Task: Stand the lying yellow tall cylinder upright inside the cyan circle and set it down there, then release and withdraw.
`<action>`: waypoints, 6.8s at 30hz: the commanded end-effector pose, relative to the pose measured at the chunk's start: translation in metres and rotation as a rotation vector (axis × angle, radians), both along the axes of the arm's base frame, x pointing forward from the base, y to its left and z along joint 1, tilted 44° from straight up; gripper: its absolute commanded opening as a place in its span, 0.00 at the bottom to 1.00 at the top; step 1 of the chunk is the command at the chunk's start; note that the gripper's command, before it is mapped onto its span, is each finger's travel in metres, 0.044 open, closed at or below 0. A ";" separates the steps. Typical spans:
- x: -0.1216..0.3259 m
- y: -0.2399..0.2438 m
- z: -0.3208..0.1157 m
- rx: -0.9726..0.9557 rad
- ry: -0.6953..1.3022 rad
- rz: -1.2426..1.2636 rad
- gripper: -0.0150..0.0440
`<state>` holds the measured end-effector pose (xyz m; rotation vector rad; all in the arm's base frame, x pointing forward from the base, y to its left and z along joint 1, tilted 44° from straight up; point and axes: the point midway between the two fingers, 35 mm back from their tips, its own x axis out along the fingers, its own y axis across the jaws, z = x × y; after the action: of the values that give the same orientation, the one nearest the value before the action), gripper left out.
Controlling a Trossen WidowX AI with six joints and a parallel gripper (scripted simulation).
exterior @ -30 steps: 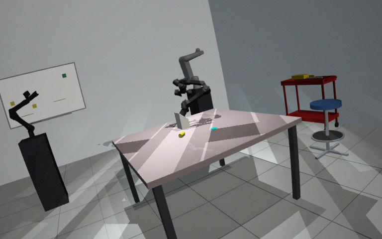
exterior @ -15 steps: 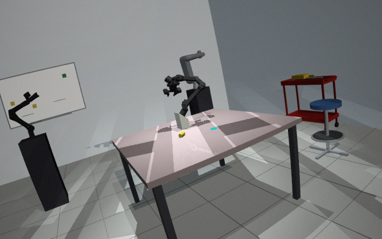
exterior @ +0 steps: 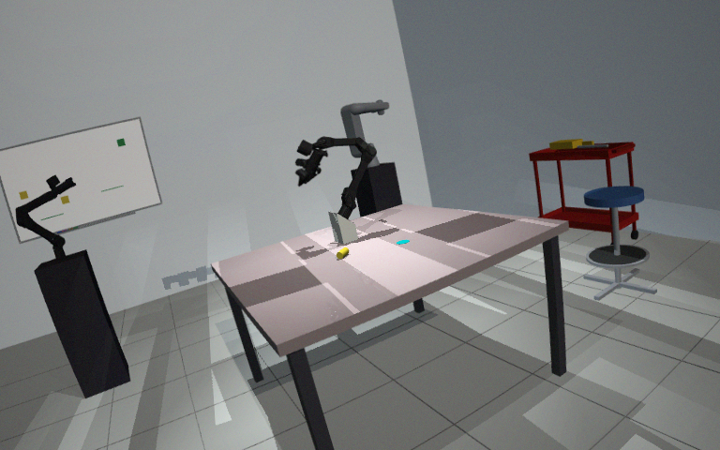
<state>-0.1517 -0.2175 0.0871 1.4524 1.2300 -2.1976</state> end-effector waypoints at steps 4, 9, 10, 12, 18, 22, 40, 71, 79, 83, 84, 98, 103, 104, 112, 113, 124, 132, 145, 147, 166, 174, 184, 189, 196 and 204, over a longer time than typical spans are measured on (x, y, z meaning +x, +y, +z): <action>0.059 -0.036 -0.031 0.063 -0.207 0.214 0.78; 0.112 -0.051 -0.055 0.130 -0.365 0.374 0.78; 0.123 -0.053 -0.060 0.145 -0.396 0.405 0.78; 0.145 -0.055 -0.069 0.176 -0.458 0.465 0.78; 0.212 -0.052 -0.094 0.276 -0.639 0.636 0.78; 0.256 -0.041 -0.110 0.349 -0.758 0.736 0.78; 0.391 0.043 -0.158 0.647 -1.162 1.010 0.78; 0.401 0.118 -0.234 0.657 -1.178 1.006 0.43; 0.400 0.102 -0.219 0.655 -1.178 1.006 0.43; 0.399 0.093 -0.211 0.654 -1.177 1.006 0.43; 0.399 0.091 -0.209 0.654 -1.177 1.006 0.43; 0.395 0.062 -0.180 0.650 -1.170 1.008 0.43; 0.393 0.052 -0.169 0.648 -1.166 1.009 0.43; 0.393 0.050 -0.166 0.648 -1.166 1.009 0.43; 0.394 0.045 -0.155 0.646 -1.165 1.021 0.43; 0.396 0.046 -0.154 0.646 -1.168 1.028 0.43; 0.416 0.059 -0.132 0.645 -1.192 1.107 0.43; 0.429 0.070 -0.116 0.646 -1.211 1.165 0.43; 0.448 0.089 -0.090 0.644 -1.227 1.230 0.43; 0.451 0.092 -0.086 0.644 -1.229 1.238 0.43; 0.473 0.125 -0.046 0.644 -1.253 1.318 0.43; 0.480 0.141 -0.029 0.647 -1.266 1.351 0.43; 0.486 0.162 -0.007 0.652 -1.284 1.391 0.43; 0.488 0.172 0.004 0.655 -1.293 1.411 0.43; 0.490 0.188 0.019 0.661 -1.308 1.439 0.43; 0.490 0.206 0.036 0.670 -1.325 1.471 0.43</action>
<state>0.3385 -0.0167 0.1161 1.0118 1.5239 0.1825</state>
